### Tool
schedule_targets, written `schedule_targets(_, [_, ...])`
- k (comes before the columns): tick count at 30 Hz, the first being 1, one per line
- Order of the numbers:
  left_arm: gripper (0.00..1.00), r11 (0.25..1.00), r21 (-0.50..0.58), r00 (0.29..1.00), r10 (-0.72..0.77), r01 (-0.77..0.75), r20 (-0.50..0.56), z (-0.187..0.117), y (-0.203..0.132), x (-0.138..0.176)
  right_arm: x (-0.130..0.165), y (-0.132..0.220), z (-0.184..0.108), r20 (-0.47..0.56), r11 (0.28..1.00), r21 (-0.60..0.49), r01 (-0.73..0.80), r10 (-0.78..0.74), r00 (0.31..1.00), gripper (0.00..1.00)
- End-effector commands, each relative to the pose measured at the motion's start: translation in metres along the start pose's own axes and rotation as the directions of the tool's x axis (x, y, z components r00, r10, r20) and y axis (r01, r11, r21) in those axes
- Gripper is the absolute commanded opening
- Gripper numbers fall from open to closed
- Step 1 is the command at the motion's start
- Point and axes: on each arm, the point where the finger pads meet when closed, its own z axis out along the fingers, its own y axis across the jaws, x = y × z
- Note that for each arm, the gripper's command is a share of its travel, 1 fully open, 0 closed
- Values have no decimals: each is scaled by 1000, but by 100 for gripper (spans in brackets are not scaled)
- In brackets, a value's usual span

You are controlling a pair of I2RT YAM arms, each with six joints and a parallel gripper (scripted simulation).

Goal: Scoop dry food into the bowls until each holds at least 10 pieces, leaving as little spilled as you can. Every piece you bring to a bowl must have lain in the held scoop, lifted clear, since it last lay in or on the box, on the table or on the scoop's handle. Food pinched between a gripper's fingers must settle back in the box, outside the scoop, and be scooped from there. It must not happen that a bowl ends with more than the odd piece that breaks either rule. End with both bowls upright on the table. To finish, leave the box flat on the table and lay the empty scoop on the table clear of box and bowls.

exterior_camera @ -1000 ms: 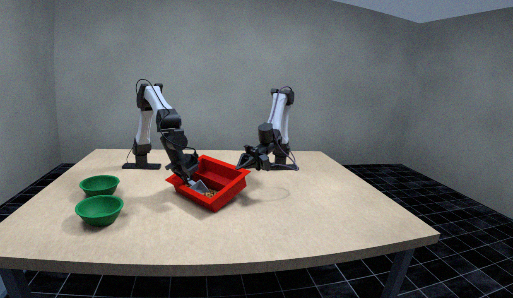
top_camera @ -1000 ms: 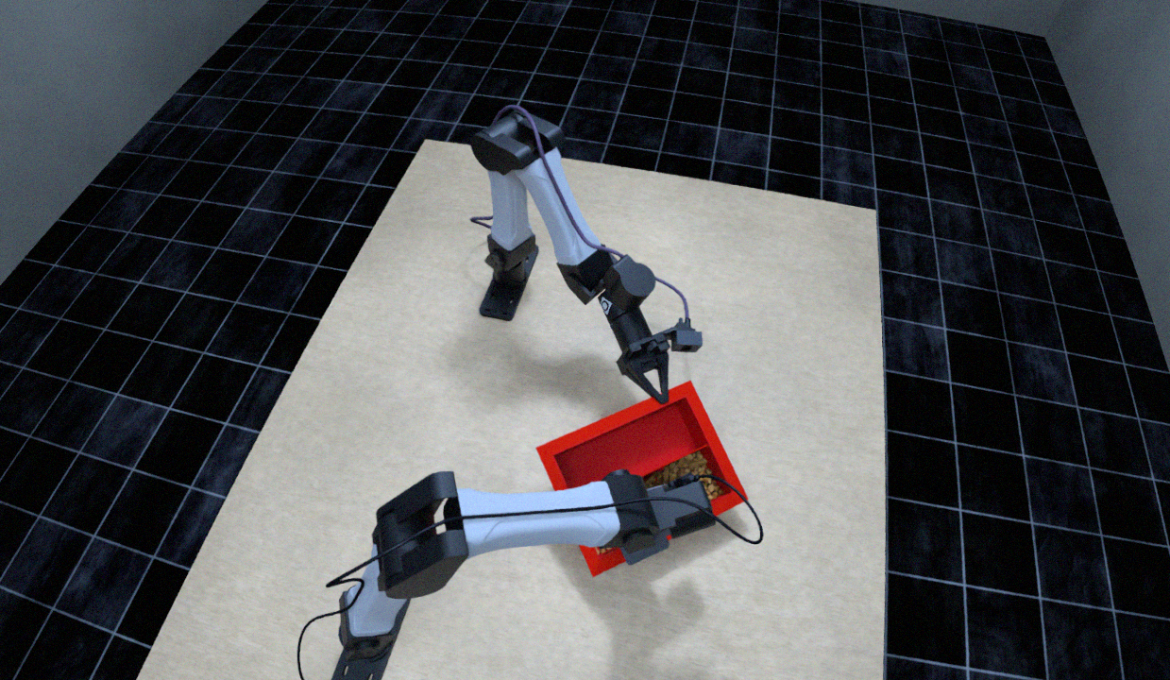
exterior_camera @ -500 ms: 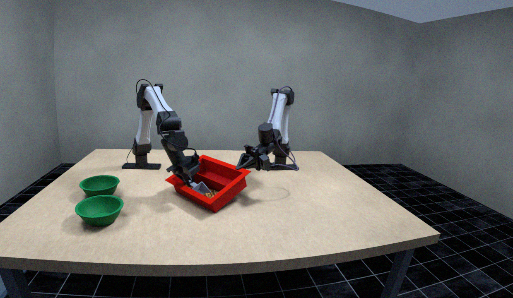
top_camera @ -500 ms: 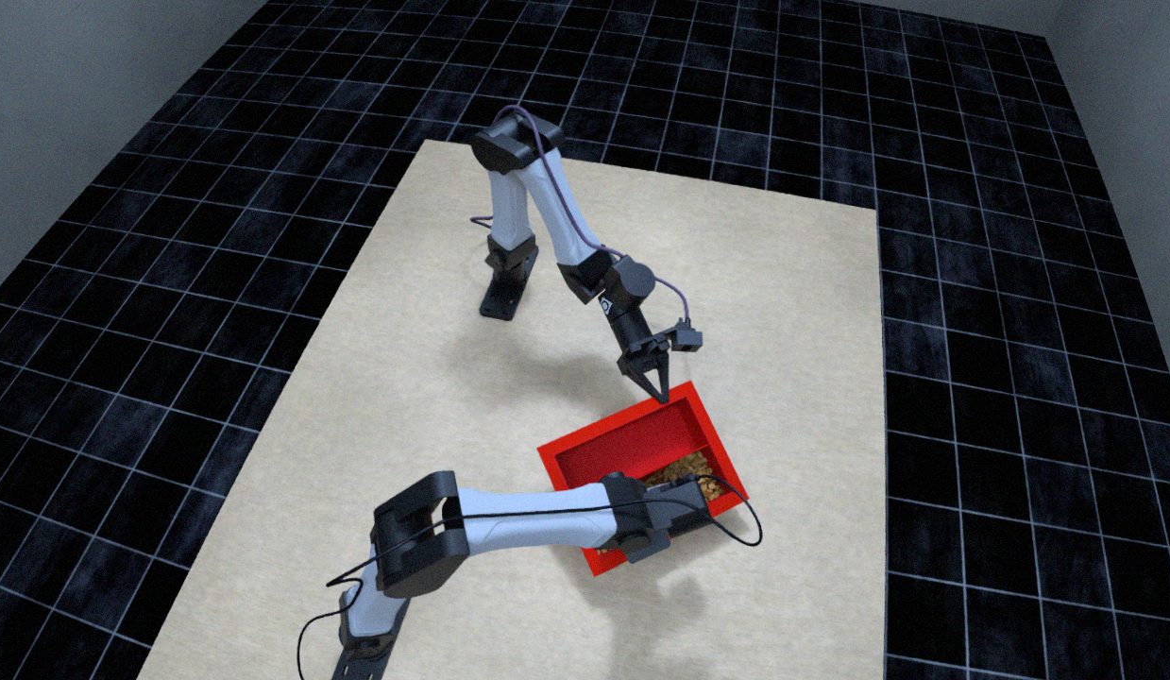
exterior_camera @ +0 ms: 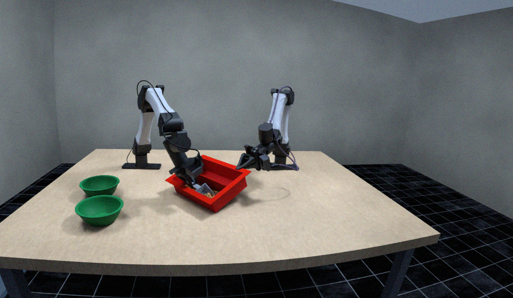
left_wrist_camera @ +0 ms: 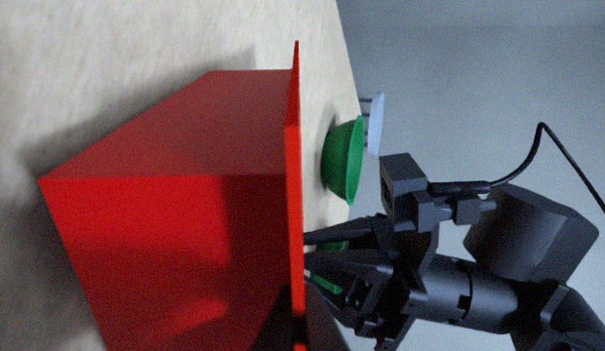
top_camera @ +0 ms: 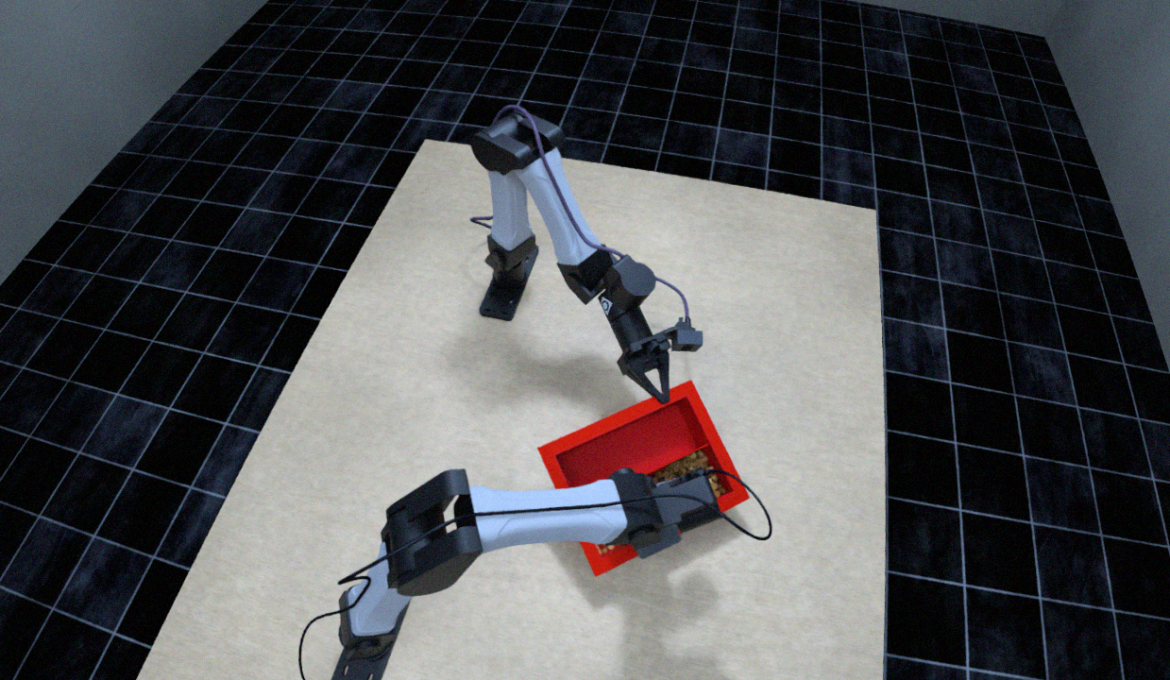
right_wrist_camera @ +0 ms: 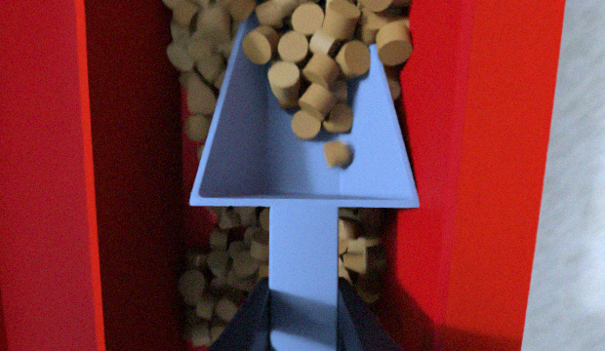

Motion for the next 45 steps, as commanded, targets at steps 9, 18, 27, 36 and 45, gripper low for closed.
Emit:
schedule_targets(9, [0, 991, 121, 998, 61, -59, -15, -3, -48, 3, -22, -12, 5, 36, 999, 47, -6, 4, 999, 0])
schedule_targets(18, [0, 991, 121, 998, 61, -59, -15, -3, -48, 3, -16, -2, -14, 121, 997, 78, 26, -35, 992, 0])
schedule_targets(27, [0, 991, 121, 998, 61, -59, -15, -3, -48, 3, -28, 5, -23, 248, 987, 149, 59, -95, 964, 0])
schedule_targets(36, [0, 991, 121, 998, 61, -59, -15, -3, -48, 3, -18, 11, -22, 278, 983, 169, 75, -120, 953, 0])
schedule_targets(45, [0, 991, 121, 998, 61, -58, -15, -3, -48, 3, -22, 13, -28, 401, 963, 253, 94, -193, 896, 0])
